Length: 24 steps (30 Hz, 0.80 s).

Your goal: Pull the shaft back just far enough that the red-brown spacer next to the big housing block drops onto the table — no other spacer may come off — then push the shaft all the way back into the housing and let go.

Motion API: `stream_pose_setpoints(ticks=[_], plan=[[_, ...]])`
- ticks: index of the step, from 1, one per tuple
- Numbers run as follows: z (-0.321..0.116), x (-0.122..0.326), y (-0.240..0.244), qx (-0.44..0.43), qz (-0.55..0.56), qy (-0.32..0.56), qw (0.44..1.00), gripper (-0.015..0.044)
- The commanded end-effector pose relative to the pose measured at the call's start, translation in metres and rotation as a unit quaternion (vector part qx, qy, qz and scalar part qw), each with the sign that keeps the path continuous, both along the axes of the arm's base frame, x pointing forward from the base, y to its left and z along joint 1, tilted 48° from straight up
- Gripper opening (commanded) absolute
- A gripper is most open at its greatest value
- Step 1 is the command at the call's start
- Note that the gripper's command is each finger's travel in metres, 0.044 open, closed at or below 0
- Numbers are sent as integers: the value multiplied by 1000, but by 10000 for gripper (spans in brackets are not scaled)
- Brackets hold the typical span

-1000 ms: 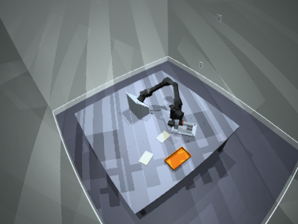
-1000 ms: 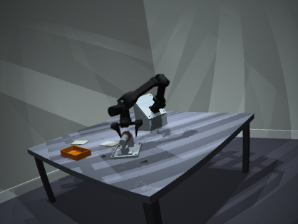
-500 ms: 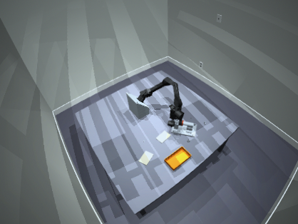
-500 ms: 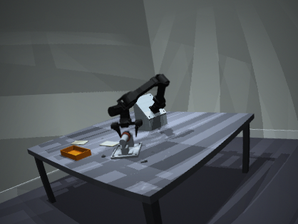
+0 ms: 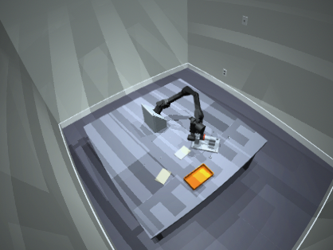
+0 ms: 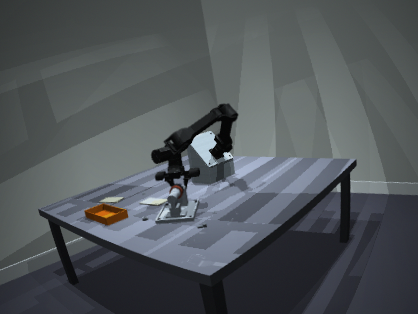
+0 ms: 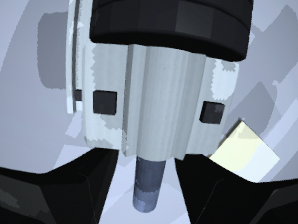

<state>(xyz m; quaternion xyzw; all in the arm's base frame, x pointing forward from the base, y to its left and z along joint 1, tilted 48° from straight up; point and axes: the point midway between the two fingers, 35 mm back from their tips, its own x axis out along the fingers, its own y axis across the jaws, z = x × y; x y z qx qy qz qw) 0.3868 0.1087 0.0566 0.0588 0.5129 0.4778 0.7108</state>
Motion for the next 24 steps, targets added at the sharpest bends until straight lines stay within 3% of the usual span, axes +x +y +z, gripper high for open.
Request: stream_pose_setpoints(ticks=[1, 4, 7, 24], plan=[[0, 0, 0, 0, 0, 0, 1000, 99], [0, 0, 0, 0, 0, 0, 1000, 20], [0, 0, 0, 0, 0, 0, 1000, 0], [-4, -6, -3, 2, -1, 3, 1000, 0]])
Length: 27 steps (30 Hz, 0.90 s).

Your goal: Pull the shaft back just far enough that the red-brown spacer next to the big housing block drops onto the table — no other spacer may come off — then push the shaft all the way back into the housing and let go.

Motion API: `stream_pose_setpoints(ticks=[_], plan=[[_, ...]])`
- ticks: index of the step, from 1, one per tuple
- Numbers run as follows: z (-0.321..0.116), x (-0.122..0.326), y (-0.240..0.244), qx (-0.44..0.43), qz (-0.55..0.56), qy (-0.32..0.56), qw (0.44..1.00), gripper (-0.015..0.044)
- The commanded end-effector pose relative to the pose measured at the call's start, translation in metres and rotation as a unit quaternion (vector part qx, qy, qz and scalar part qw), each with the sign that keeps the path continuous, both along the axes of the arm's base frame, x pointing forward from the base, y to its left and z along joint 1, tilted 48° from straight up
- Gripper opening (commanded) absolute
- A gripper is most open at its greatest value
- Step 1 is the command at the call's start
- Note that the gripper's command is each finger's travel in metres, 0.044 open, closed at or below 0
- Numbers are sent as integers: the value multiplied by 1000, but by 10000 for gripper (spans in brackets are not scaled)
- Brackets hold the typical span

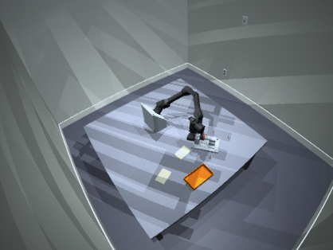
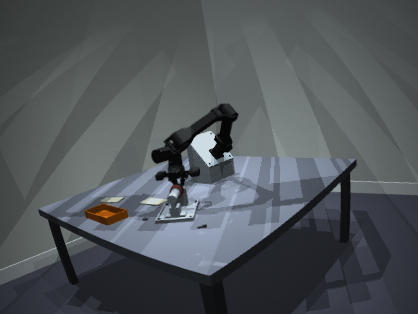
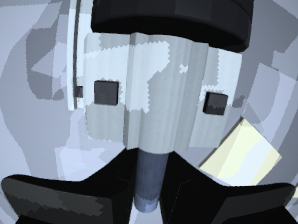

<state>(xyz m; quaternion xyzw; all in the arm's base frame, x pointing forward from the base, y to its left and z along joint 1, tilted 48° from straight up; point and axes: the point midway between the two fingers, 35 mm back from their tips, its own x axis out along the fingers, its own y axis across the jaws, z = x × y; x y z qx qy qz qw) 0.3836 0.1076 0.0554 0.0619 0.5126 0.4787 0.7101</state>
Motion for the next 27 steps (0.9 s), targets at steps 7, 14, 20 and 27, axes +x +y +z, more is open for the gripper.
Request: stream_pose_setpoints(ticks=[7, 14, 20, 27], plan=[[-4, -6, -4, -1, 0, 1, 1000, 0], [-6, -9, -5, -1, 0, 2, 1000, 0], [-8, -12, -6, -1, 0, 2, 1000, 0], [-8, -11, -6, -1, 0, 2, 1000, 0]])
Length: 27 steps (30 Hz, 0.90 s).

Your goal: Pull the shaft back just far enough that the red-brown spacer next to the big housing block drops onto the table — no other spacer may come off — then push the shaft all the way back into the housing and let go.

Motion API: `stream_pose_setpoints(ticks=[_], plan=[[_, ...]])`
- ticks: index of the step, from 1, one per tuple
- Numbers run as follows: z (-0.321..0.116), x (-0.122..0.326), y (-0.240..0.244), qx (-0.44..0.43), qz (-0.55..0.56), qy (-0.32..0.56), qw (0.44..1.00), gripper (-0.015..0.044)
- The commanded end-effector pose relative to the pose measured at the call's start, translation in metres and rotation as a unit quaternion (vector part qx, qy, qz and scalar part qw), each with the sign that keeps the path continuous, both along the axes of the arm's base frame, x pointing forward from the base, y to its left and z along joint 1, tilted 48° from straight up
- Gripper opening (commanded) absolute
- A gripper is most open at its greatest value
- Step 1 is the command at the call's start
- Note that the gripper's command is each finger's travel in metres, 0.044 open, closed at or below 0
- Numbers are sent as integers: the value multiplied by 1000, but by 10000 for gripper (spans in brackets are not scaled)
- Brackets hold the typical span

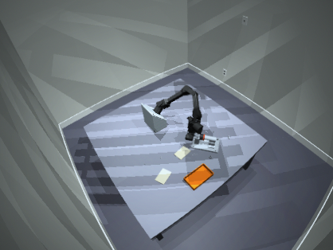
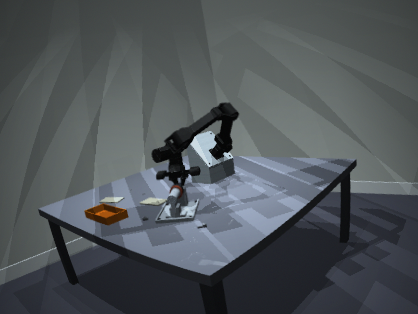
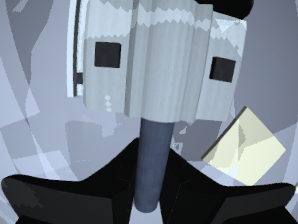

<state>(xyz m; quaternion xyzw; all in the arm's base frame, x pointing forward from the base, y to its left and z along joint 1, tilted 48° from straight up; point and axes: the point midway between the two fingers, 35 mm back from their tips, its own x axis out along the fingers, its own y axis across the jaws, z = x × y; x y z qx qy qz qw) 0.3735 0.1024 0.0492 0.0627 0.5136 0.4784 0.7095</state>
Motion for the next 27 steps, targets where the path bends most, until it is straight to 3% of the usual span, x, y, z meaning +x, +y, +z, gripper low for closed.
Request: stream_pose_setpoints(ticks=[1, 27], plan=[[-1, -1, -1, -1, 0, 0, 1000, 0], [-3, -4, -3, -1, 0, 0, 1000, 0]])
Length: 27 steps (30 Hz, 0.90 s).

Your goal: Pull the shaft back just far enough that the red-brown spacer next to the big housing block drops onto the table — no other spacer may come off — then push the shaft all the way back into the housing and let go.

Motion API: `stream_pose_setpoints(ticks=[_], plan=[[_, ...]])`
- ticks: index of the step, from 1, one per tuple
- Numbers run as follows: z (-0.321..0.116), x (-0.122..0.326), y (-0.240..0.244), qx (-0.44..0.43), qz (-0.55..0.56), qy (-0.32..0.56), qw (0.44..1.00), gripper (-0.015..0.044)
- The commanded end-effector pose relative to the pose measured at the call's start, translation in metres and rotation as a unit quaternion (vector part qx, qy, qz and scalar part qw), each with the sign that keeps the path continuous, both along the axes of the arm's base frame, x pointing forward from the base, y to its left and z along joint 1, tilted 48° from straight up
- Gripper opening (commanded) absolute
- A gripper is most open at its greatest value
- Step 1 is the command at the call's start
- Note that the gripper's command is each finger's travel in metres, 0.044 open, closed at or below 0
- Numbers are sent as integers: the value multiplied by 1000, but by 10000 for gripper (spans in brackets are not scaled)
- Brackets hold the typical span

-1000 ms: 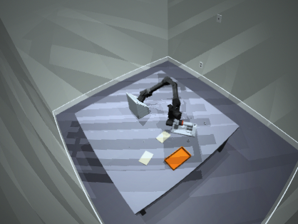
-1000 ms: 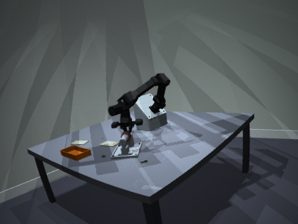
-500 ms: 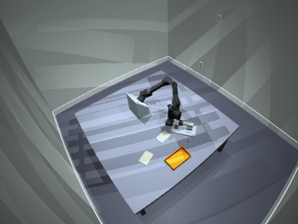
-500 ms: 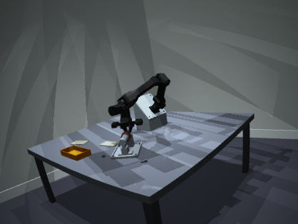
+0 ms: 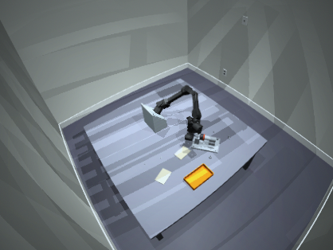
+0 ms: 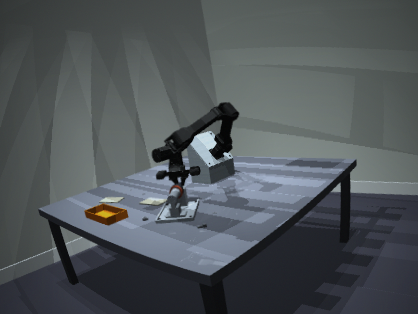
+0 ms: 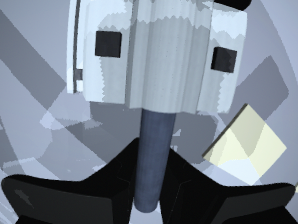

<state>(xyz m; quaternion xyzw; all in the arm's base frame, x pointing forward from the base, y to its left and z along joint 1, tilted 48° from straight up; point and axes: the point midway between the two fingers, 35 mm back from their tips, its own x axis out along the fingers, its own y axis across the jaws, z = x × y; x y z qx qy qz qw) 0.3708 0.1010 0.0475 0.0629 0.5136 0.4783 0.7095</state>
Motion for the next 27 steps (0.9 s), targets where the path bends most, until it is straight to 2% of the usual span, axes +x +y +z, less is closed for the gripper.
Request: stream_pose_setpoints(ticks=[1, 27], plan=[[-1, -2, -1, -1, 0, 0, 1000, 0], [-3, -4, -3, -1, 0, 0, 1000, 0]])
